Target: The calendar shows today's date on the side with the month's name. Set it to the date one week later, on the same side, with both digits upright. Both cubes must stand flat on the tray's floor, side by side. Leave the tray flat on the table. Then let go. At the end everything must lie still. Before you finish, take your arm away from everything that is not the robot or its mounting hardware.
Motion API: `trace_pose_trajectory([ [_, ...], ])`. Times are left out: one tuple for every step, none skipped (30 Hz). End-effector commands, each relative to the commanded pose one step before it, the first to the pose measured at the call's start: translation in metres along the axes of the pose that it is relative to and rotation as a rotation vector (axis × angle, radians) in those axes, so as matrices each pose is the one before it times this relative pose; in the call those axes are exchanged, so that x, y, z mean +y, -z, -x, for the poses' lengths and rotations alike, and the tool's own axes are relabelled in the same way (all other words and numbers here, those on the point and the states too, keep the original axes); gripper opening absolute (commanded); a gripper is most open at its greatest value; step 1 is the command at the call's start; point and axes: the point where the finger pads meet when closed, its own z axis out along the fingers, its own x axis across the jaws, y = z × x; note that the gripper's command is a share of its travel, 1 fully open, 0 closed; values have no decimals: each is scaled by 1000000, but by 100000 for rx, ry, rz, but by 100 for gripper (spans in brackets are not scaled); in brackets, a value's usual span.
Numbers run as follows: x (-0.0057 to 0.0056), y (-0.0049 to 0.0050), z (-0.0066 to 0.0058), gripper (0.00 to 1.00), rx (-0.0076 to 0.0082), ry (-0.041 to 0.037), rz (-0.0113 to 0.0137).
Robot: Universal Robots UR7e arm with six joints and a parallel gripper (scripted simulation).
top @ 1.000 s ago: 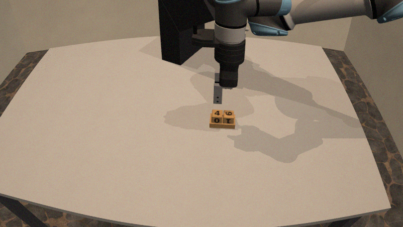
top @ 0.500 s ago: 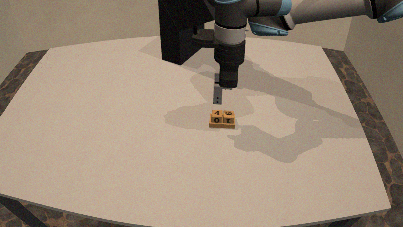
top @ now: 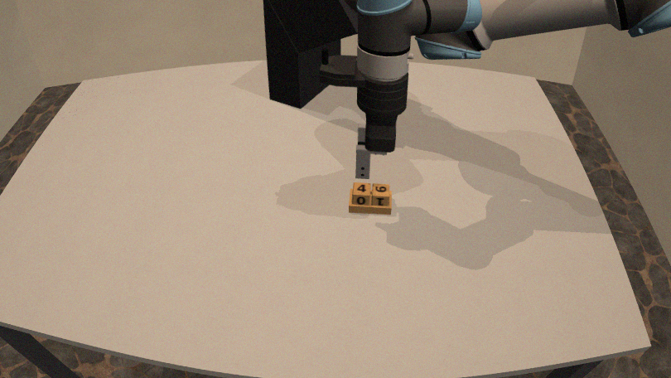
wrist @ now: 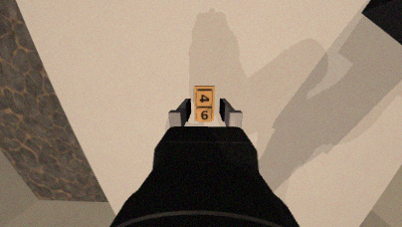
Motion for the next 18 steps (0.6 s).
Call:
trace_pose_trajectory([
  [175,-8444,-678,87,-91,-248,71],
  [-22,-1612,10,87,2,-1,-3],
  [11,-1645,-3,87,1,0,2],
  [-24,-1628,12,87,2,-1,-3],
  [-21,-1629,10,87,2,-1,-3],
  [13,-1640,-4,87,1,0,2],
  [-28,-1600,14,87,2,-1,-4],
  [-19,-1583,10,87,2,-1,-2],
  [13,-1573,-4,87,1,0,2],
  [-25,-1518,13,87,2,-1,-3],
  [-21,-1481,11,87,2,-1,-3],
  [7,-1451,-2,87,1,0,1],
  [0,0,0,87,0,0,0],
  [0,0,0,87,0,0,0],
  [-7,-1394,5,87,1,-1,-1],
  [-28,-1328,15,87,2,-1,-4],
  [-5,-1282,4,87,1,0,0],
  [15,-1229,-6,87,0,0,3],
])
